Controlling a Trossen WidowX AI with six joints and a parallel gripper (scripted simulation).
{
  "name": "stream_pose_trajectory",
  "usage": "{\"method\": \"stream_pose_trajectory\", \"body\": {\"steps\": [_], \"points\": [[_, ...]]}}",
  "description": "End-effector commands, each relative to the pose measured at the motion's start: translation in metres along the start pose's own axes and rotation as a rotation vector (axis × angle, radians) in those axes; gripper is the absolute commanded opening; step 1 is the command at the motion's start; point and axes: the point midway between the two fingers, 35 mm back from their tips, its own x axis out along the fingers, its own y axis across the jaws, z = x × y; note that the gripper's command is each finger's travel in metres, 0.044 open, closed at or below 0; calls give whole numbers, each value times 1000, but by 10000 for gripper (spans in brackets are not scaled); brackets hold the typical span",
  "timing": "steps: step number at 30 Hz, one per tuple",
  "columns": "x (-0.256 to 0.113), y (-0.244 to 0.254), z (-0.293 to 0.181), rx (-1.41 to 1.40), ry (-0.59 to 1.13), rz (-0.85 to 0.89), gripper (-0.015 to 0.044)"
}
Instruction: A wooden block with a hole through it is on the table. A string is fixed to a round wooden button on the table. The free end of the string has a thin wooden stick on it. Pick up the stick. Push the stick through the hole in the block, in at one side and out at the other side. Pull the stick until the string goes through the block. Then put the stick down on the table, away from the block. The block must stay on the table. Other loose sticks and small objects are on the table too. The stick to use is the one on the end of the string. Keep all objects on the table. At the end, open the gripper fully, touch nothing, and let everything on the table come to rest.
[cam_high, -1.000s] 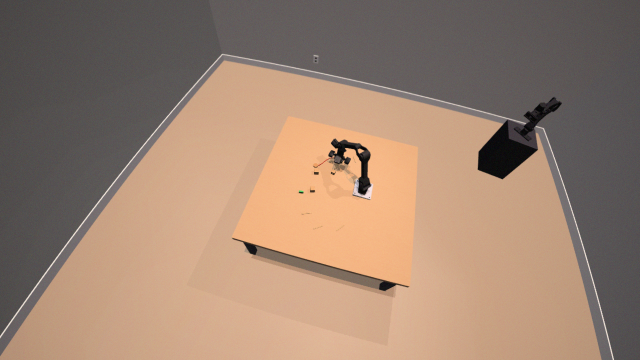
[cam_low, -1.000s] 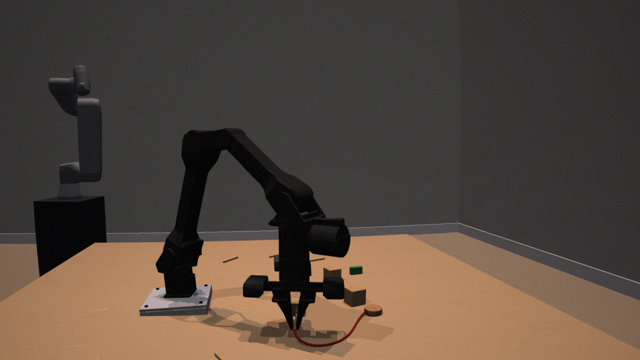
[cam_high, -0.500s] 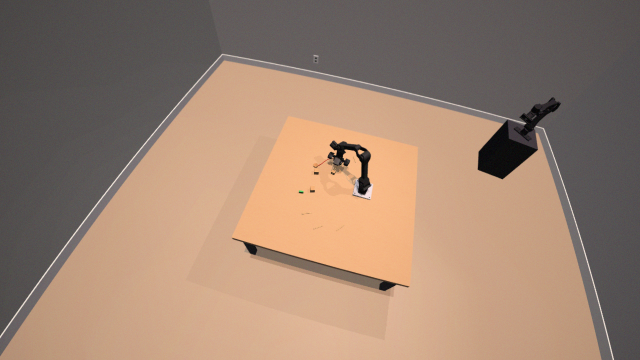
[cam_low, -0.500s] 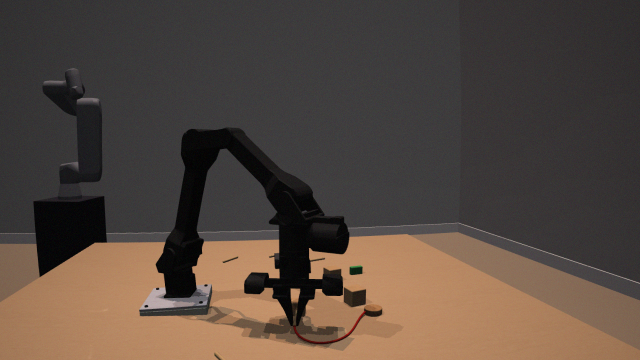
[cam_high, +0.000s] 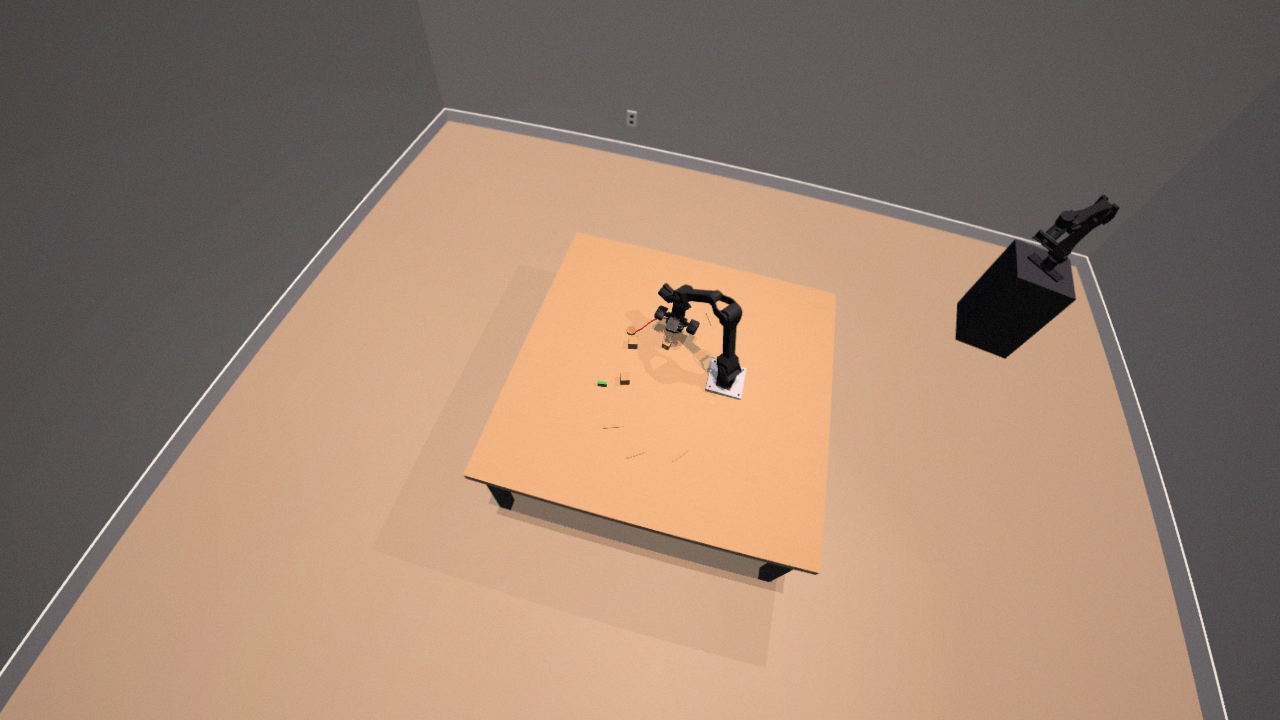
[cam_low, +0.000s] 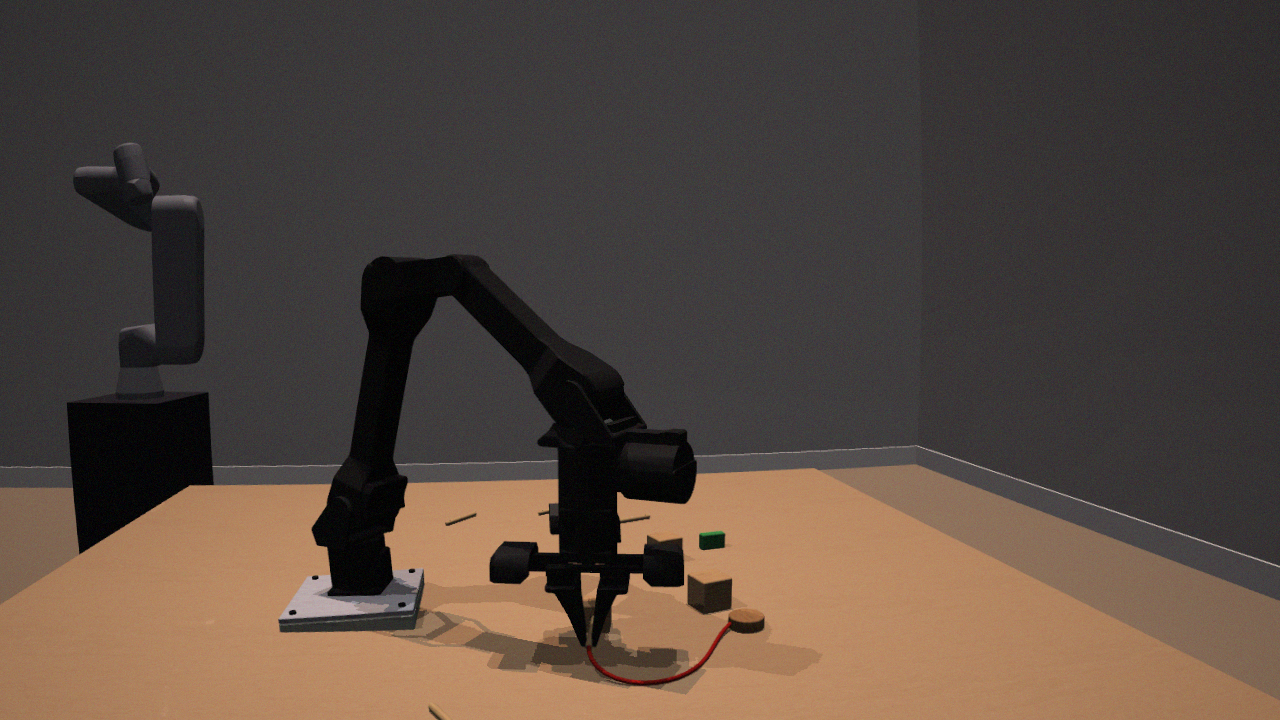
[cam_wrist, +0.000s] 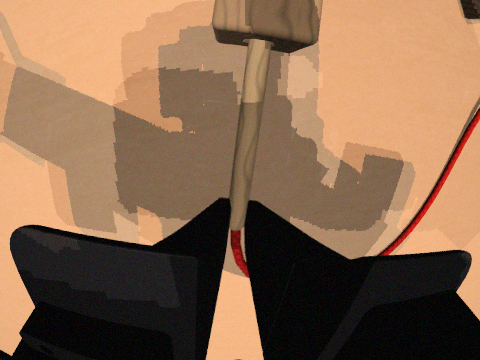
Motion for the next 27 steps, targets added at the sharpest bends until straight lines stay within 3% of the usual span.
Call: {"method": "stream_pose_trajectory", "body": {"steps": [1,27], "points": [[1,1,7,1,-1,2,0],[0,1,43,1,-3,2,0]]}}
